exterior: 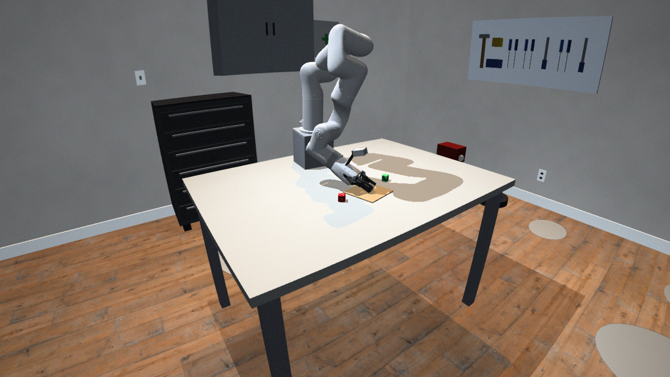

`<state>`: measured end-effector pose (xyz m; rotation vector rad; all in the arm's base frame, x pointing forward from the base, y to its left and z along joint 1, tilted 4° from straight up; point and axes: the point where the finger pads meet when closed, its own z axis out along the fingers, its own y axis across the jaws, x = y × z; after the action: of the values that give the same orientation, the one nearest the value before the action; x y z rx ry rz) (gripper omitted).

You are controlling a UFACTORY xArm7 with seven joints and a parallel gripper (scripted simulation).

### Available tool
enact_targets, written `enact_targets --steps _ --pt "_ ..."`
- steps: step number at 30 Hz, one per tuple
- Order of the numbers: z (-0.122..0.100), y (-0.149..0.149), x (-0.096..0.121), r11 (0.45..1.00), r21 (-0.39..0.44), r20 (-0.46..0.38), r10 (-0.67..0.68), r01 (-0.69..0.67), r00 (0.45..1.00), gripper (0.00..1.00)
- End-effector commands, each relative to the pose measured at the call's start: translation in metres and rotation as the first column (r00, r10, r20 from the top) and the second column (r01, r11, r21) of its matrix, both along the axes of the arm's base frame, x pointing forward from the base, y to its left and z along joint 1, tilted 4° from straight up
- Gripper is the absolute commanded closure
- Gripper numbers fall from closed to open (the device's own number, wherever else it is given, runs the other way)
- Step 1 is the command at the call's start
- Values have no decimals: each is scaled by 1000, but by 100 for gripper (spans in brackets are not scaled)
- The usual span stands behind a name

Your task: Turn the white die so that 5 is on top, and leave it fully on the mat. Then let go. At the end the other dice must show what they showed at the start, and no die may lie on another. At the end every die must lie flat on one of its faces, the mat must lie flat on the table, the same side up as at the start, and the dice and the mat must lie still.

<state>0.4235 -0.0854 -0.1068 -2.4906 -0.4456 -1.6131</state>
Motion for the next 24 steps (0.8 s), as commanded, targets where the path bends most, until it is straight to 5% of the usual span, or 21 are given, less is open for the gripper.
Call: enact_targets --steps 1,24 --pt "1 -1 1 1000 -1 2 0 0 1000 79" --pt "1 -1 1 1000 -1 2 0 0 1000 75"
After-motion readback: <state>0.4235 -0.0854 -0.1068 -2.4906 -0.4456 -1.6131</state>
